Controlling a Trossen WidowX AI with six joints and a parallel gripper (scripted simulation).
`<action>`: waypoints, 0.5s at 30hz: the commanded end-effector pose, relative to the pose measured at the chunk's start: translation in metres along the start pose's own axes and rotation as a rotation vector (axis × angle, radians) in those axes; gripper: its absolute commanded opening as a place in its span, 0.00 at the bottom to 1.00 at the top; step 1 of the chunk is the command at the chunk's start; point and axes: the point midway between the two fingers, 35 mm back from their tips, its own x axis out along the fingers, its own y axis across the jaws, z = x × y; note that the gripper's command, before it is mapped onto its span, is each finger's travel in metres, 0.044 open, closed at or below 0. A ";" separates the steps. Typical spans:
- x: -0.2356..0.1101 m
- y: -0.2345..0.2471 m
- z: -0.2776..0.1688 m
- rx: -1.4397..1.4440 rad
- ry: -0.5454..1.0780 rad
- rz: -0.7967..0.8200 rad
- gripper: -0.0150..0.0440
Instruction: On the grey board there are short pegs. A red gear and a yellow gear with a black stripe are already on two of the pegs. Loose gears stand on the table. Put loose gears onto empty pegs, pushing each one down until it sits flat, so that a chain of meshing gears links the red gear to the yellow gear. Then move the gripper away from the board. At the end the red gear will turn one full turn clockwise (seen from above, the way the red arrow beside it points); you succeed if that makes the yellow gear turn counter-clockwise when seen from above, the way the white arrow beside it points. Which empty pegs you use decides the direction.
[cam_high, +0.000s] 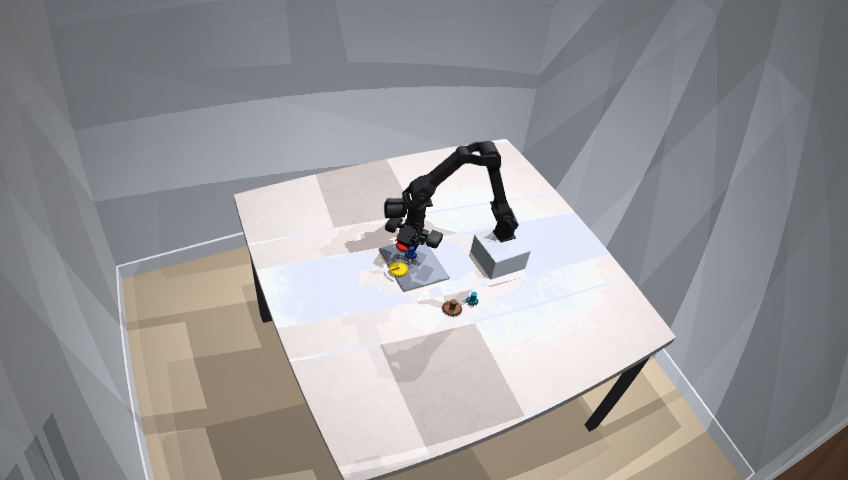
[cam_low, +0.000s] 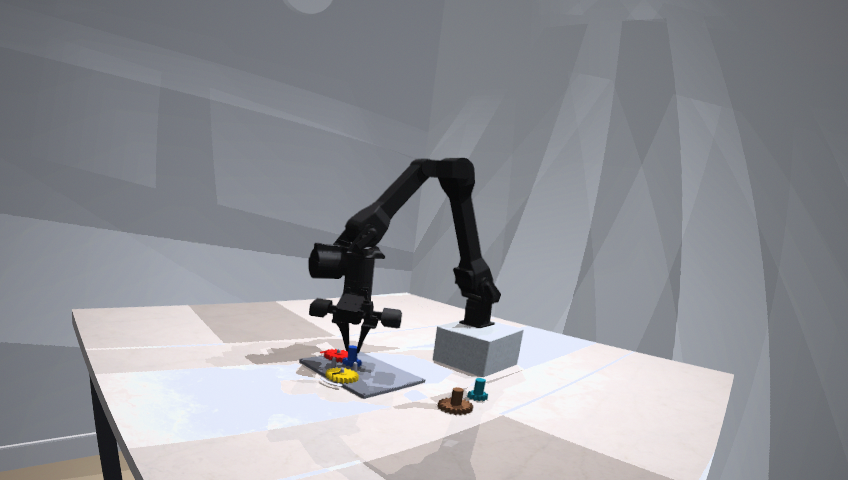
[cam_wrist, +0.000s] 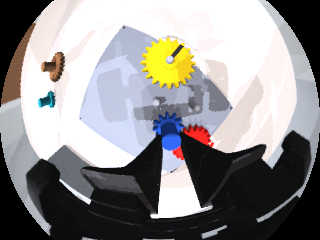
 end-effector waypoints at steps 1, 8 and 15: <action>-0.003 0.000 0.000 0.029 -0.001 0.000 0.49; -0.029 -0.001 0.001 0.029 -0.001 0.000 0.49; -0.039 0.000 0.002 0.033 -0.003 -0.003 0.54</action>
